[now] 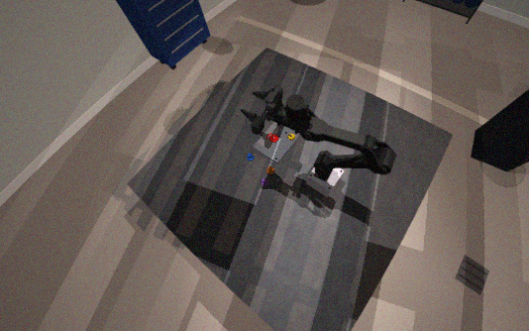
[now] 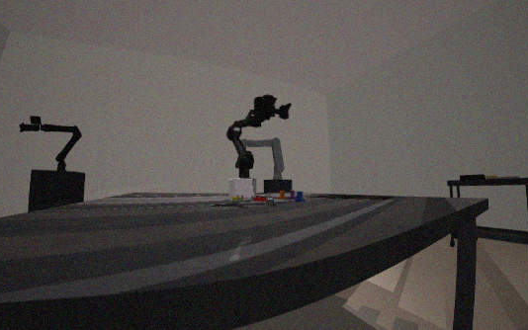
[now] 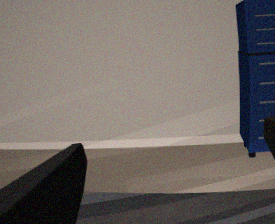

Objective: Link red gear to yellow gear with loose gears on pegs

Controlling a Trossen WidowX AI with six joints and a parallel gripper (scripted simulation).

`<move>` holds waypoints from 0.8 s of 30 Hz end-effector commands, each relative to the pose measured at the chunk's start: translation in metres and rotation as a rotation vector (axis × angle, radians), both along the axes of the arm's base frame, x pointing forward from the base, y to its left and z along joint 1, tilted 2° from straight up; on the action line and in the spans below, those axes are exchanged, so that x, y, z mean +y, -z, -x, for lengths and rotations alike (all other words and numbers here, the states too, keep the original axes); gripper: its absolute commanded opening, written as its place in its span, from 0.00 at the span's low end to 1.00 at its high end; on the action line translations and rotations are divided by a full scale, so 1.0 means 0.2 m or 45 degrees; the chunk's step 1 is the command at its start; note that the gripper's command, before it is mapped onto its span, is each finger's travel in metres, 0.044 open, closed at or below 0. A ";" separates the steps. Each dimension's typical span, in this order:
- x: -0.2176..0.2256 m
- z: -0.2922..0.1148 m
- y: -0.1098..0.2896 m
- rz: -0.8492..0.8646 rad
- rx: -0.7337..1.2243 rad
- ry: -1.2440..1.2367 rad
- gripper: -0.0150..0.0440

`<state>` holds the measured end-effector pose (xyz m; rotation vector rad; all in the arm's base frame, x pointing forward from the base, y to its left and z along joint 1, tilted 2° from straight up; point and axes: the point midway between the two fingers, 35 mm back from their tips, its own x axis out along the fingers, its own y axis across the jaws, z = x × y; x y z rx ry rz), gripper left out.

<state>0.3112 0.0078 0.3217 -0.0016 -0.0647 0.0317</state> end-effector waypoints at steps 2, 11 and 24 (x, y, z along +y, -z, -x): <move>0.02 -0.03 0.04 -0.027 0.055 -0.018 1.00; 0.34 -0.19 0.69 -0.331 0.842 -0.132 1.00; 0.69 0.26 1.55 -0.386 2.035 0.311 1.00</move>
